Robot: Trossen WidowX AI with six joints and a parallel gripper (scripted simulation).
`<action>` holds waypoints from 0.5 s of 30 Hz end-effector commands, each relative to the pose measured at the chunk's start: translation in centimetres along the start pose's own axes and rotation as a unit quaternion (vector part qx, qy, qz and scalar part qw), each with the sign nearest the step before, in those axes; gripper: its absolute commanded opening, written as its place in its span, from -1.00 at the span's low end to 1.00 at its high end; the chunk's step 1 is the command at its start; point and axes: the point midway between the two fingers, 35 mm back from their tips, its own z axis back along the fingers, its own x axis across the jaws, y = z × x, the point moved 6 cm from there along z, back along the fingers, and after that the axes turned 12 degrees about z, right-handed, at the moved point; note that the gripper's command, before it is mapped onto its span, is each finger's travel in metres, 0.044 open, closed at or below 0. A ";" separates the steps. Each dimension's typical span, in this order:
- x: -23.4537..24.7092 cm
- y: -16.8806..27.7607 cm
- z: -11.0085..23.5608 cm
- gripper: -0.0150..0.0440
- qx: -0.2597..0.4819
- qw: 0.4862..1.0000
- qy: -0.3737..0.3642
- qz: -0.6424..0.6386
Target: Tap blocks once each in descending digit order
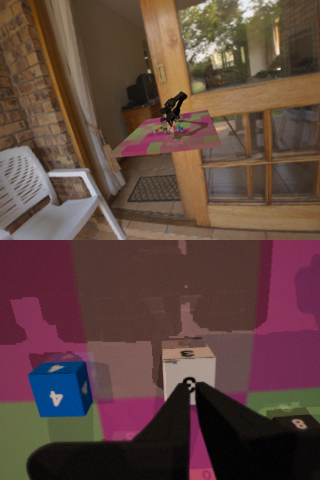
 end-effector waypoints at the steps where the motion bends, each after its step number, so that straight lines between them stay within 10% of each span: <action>1: 0.1 0.1 -0.7 -0.42 -0.001 1.000 -0.002 -0.002; 15: 0.1 0.1 -2.9 -0.42 -0.001 1.000 -0.003 -0.002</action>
